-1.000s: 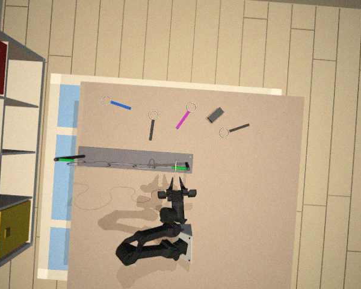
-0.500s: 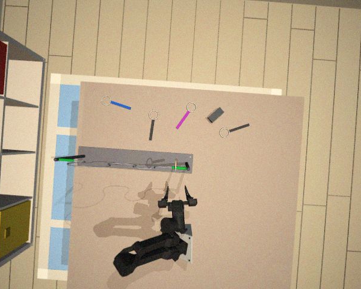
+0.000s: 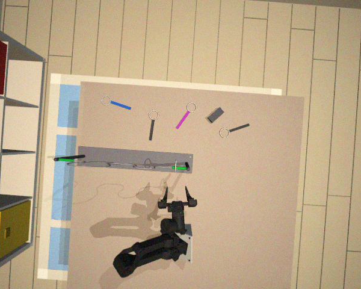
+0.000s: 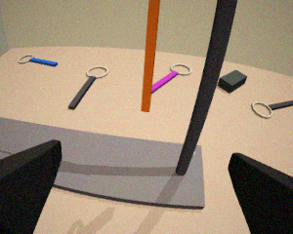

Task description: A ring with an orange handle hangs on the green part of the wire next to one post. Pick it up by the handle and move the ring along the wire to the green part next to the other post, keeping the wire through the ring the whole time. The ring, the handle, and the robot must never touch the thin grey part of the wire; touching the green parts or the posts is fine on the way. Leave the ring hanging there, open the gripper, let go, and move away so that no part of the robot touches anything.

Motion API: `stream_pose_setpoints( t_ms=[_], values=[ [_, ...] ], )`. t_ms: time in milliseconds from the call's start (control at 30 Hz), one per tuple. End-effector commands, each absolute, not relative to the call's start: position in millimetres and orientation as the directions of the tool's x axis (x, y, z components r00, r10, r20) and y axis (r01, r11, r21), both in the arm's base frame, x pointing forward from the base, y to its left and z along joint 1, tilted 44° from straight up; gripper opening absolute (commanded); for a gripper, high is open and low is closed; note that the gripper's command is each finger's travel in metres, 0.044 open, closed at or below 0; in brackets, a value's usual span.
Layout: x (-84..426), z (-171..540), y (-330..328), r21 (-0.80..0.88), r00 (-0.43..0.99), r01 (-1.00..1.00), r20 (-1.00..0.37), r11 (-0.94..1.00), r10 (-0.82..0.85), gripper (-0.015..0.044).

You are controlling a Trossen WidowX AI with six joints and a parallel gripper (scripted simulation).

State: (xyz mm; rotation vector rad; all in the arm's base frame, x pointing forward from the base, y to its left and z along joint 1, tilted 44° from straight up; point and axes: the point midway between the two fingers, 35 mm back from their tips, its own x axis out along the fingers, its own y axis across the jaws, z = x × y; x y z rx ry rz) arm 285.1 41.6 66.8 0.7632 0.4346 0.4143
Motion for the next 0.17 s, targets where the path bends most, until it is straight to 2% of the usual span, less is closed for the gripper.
stream_pose_setpoints(
  t_ms=[0,133],
  values=[
    [283.8,66.6,42.5,0.731,0.830,-0.203,-0.224,0.651,0.510,0.0440],
    [283.8,66.6,42.5,0.731,0.830,-0.203,-0.224,0.651,0.510,0.0440]
  ],
)
